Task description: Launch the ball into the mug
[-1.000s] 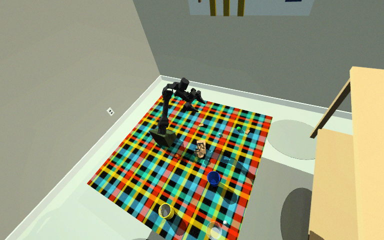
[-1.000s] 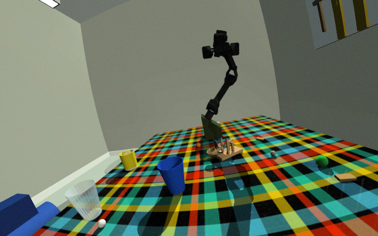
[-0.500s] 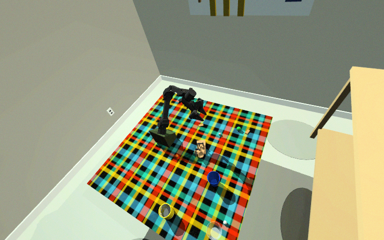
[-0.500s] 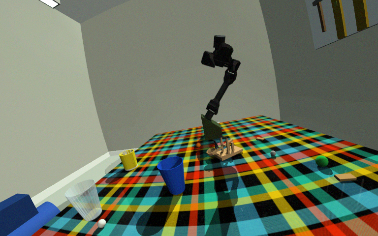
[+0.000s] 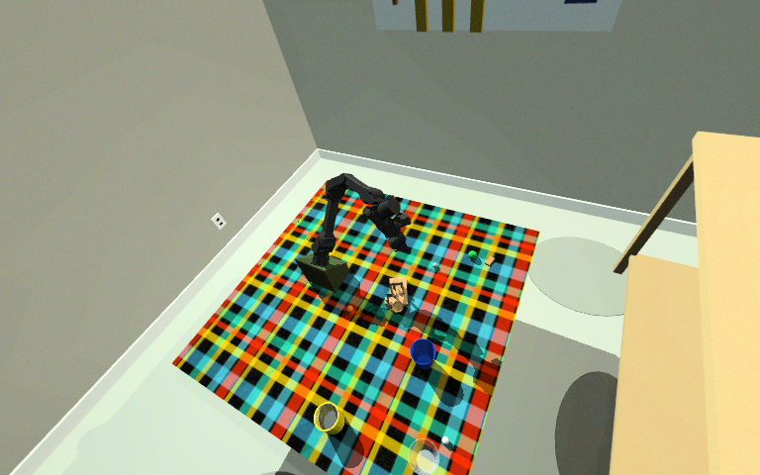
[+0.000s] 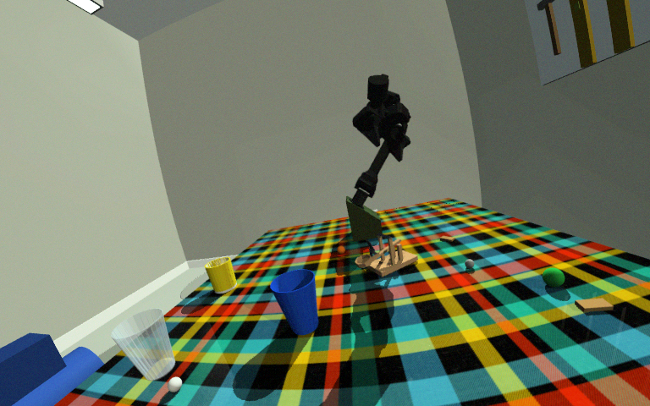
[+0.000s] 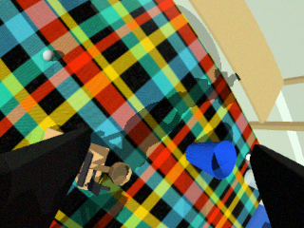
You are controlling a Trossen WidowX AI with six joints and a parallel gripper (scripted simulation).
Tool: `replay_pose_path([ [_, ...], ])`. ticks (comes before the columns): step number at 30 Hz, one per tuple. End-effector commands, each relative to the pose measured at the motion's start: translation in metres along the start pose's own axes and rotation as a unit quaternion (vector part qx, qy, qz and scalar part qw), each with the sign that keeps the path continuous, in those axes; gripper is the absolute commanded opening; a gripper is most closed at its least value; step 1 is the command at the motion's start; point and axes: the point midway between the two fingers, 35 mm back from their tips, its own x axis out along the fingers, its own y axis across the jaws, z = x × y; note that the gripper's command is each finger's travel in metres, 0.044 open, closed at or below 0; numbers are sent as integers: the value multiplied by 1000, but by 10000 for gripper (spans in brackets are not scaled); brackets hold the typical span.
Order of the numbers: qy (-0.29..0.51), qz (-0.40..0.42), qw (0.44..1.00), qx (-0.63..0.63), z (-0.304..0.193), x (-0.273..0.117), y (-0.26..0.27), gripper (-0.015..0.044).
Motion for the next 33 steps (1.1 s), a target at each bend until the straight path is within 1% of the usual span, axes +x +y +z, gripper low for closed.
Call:
replay_pose_path([
  [1,21,29,998,-53,-13,17,12,440],
  [9,44,90,980,-169,-32,46,37,440],
  [17,55,156,945,-282,-53,71,64,440],
  [25,53,227,892,-387,-76,92,93,440],
  [33,34,294,823,-484,-98,107,121,440],
])
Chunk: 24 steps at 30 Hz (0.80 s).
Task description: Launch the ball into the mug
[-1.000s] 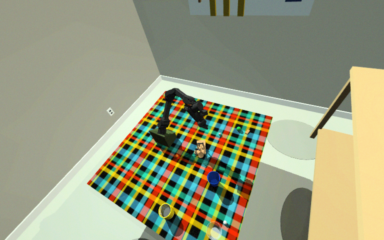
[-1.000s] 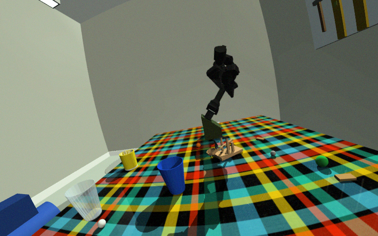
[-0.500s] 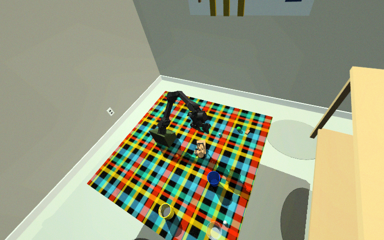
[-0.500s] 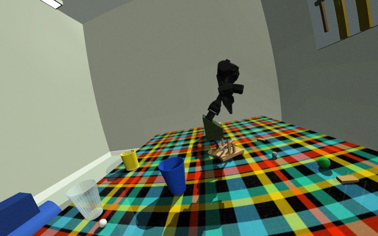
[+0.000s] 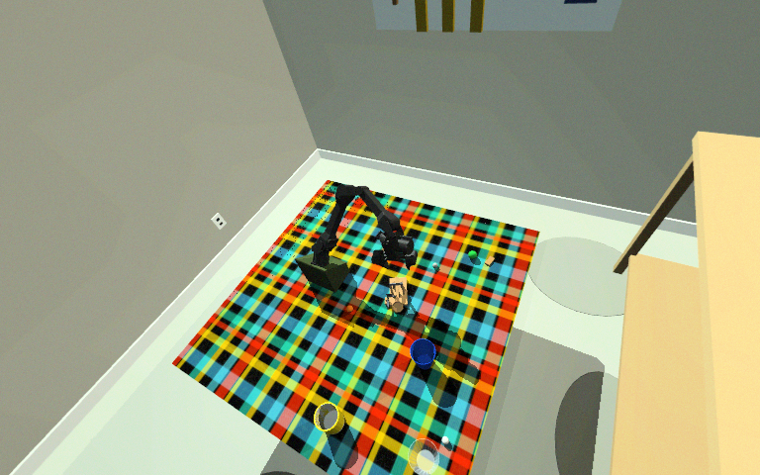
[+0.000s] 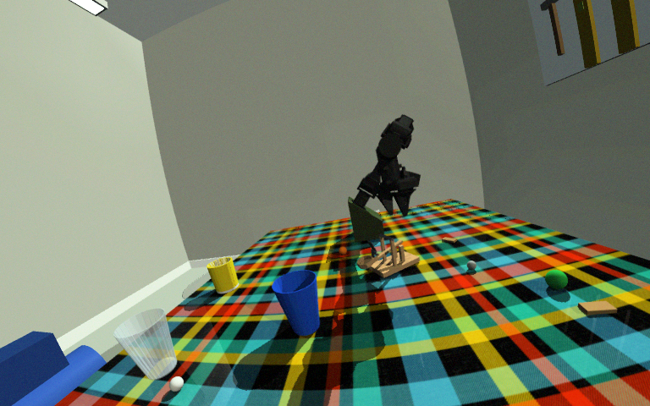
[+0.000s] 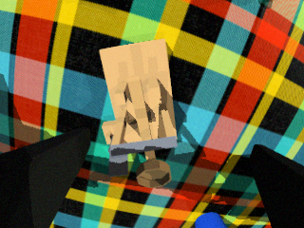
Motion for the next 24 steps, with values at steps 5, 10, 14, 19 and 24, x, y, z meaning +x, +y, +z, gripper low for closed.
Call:
replay_pose_path([
  [5,-23,60,992,-107,6,29,24,440],
  [10,-23,61,992,-110,1,32,24,440],
  [14,-24,61,992,-110,3,74,29,440],
  [19,-24,61,992,-110,3,76,30,440],
  [24,-24,61,992,-110,3,83,30,440],
])
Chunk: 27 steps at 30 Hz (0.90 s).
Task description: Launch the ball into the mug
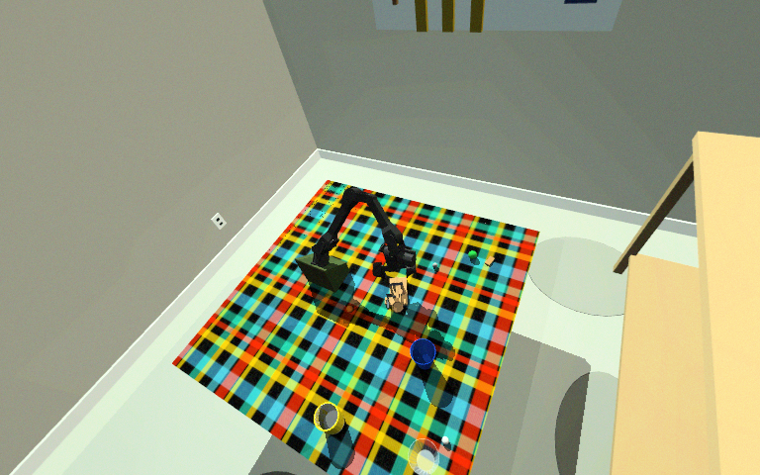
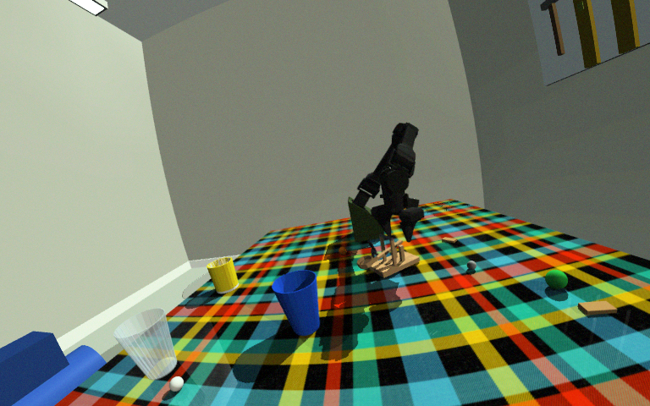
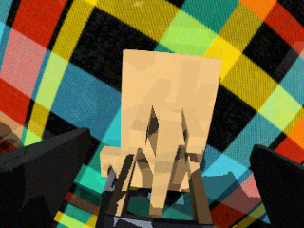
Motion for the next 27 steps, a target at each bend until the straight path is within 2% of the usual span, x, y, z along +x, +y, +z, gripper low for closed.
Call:
replay_pose_path([
  [1,0,4,1000,3,0,8,2,440],
  [27,-1,4,1000,3,1,51,2,440],
])
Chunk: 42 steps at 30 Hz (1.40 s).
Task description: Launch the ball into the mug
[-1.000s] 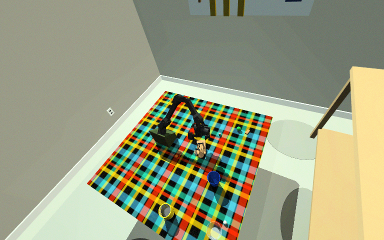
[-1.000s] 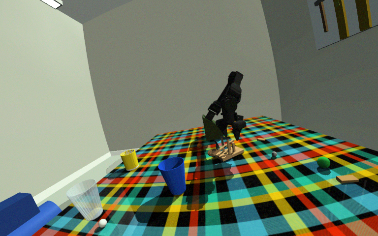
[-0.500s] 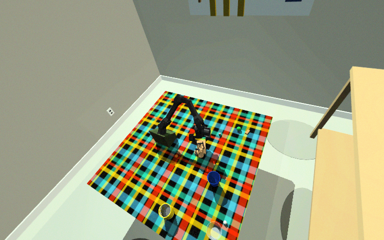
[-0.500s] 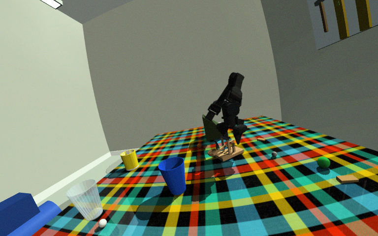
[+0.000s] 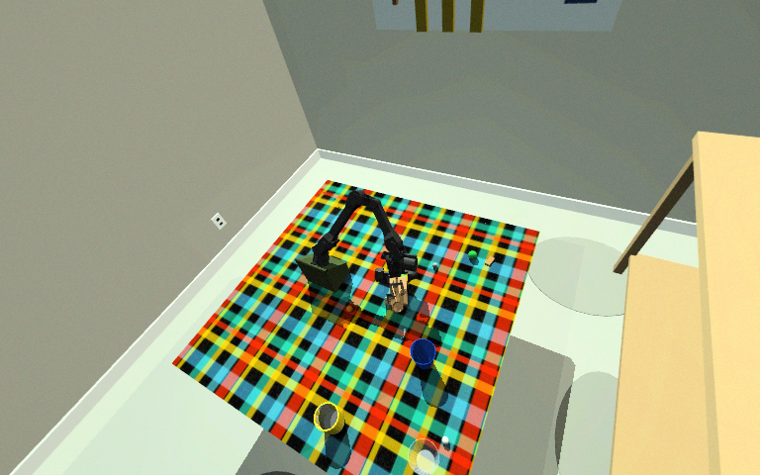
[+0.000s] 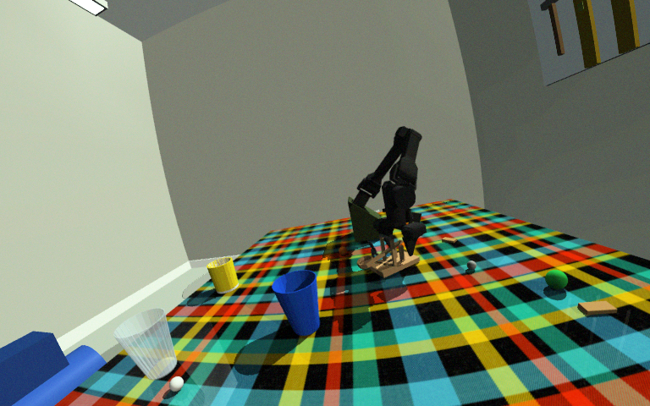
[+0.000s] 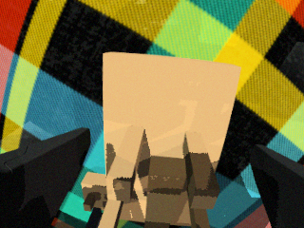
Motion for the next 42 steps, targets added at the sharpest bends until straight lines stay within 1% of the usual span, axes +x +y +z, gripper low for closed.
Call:
replay_pose_path([
  [1,1,4,1000,3,0,8,4,440],
  [5,1,4,1000,3,0,9,4,440],
  [15,-1,1,1000,0,1,6,1,177],
  [22,-1,1,1000,0,1,6,1,131],
  [24,0,2,1000,1,0,-5,1,78],
  [27,0,4,1000,3,0,-41,2,0],
  [30,0,4,1000,3,0,-44,2,0],
  [32,4,4,1000,13,-8,-45,5,0],
  [37,29,6,995,91,-69,-53,34,0],
  [42,46,8,984,174,-124,-60,76,0],
])
